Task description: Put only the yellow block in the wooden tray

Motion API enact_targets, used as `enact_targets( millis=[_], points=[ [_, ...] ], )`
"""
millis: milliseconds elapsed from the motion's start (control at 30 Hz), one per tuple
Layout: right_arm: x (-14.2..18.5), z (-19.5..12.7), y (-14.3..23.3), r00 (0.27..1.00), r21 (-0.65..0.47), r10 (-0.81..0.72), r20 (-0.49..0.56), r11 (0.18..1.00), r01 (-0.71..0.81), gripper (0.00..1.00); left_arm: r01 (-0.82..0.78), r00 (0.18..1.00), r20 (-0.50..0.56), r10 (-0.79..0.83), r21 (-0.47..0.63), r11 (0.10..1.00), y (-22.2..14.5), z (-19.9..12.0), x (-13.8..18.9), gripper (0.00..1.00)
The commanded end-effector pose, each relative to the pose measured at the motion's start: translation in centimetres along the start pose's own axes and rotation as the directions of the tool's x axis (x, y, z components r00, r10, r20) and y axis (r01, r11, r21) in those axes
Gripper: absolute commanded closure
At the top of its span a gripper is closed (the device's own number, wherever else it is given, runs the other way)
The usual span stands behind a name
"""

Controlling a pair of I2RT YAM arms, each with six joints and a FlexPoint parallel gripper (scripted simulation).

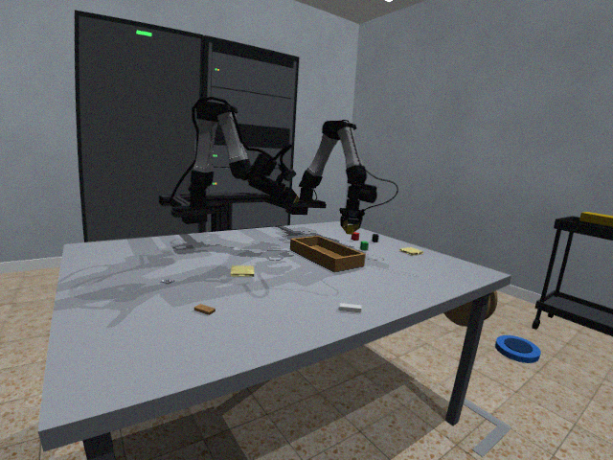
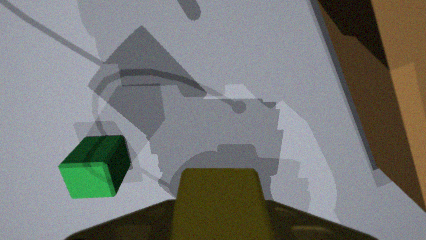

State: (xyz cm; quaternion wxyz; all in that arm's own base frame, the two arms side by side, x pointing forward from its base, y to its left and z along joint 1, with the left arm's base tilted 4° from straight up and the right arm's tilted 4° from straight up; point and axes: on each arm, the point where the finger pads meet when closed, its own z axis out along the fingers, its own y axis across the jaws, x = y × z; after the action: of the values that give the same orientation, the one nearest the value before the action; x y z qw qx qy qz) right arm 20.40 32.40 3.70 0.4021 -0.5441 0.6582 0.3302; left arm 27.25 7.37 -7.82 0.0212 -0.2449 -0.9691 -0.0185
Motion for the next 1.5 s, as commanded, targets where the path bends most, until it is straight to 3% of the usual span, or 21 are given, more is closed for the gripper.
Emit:
enact_targets(
  millis=[0,100,567,1233,1333,1467],
  points=[
    [-0.4,-3.6,-0.6,0.997,-0.165,-0.081,-0.019,0.983,0.077,0.51,0.107,0.994,0.009,-0.107,-0.028,0.994,-2.4,-1.0,-3.6,0.82],
    [0.0,-5.9,-2.6,0.997,-0.156,-0.082,-0.018,0.985,0.078,0.51,0.086,0.996,-0.005,-0.086,-0.024,0.996,-5.1,-0.7,-5.7,0.82],
    [1.5,-11.1,-8.2,0.998,-0.132,-0.057,-0.031,0.99,0.052,0.51,0.011,1.0,0.012,-0.011,-0.018,1.0,-11.5,0.2,-12.2,0.82],
    [1.1,-12.1,-10.0,0.997,-0.094,-0.072,-0.025,0.993,0.069,0.51,0.003,1.0,0.028,-0.003,-0.024,1.0,-11.1,5.6,-13.9,0.82],
    [1.1,-12.1,-10.0,0.997,-0.094,-0.072,-0.025,0.993,0.07,0.51,0.002,0.999,0.034,-0.002,-0.026,1.0,-11.2,5.3,-13.7,0.82],
    [1.1,-12.1,-10.0,0.997,-0.094,-0.072,-0.025,0.993,0.07,0.51,0.002,1.0,0.008,-0.002,-0.02,1.0,-11.5,7.3,-12.4,0.82]
  ],
)
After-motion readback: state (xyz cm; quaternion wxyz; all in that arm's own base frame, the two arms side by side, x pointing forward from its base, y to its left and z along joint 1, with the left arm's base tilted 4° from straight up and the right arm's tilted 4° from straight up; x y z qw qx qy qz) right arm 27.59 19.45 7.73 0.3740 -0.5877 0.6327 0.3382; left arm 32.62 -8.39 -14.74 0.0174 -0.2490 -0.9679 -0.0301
